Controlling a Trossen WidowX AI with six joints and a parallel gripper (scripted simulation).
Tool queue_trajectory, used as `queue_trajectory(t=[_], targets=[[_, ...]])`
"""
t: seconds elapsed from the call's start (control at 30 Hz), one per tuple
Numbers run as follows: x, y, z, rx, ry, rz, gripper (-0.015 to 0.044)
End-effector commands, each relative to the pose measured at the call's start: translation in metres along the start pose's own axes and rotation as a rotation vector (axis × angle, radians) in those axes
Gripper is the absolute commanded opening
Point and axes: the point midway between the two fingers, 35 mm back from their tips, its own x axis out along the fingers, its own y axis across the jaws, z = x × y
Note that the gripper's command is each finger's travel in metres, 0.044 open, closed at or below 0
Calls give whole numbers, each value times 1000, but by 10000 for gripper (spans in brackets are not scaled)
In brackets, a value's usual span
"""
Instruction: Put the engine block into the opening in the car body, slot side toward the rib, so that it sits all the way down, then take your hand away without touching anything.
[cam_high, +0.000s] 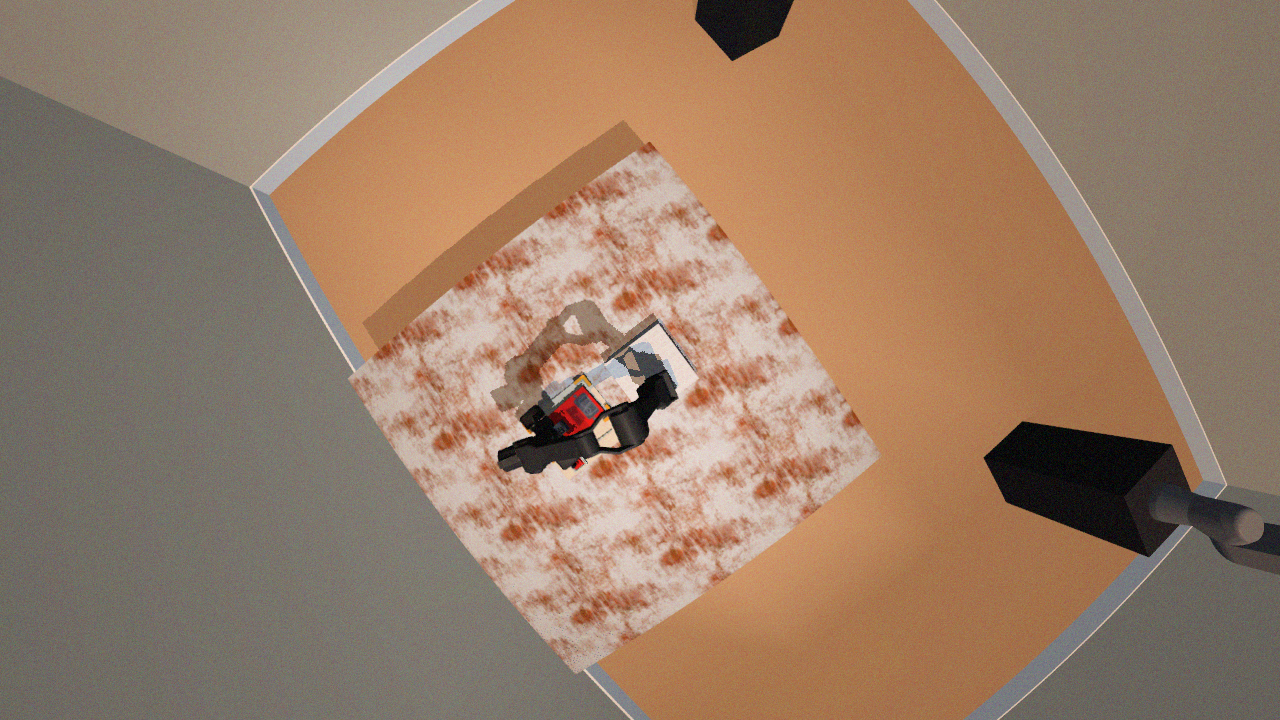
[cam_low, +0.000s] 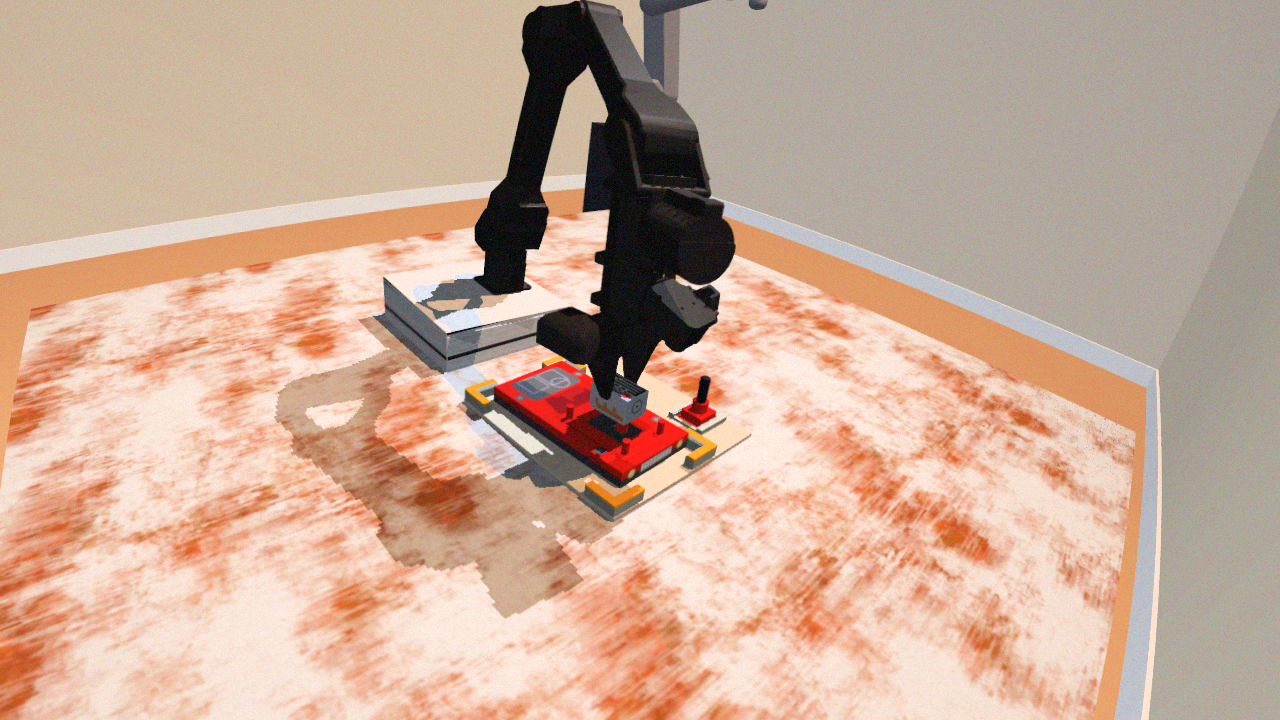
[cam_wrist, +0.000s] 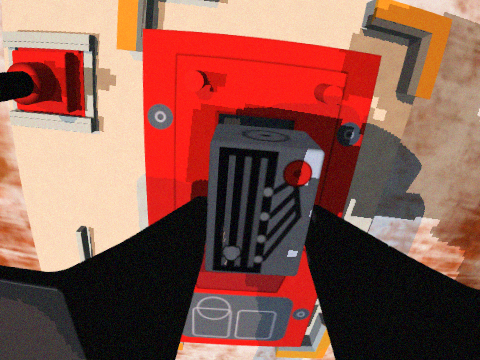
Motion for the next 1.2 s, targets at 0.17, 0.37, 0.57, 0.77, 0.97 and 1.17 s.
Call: queue_trajectory(t=[0.17,0.37,0.57,0.77,0.97,1.17], targets=[[3,1,-1,15,4,5,159],[3,1,-1,6,4,5,159],[3,1,-1,-1,4,5,159],[4,1,-1,1,4,5,159],[4,1,-1,4,4,5,159],[5,1,-1,8,4,5,159]])
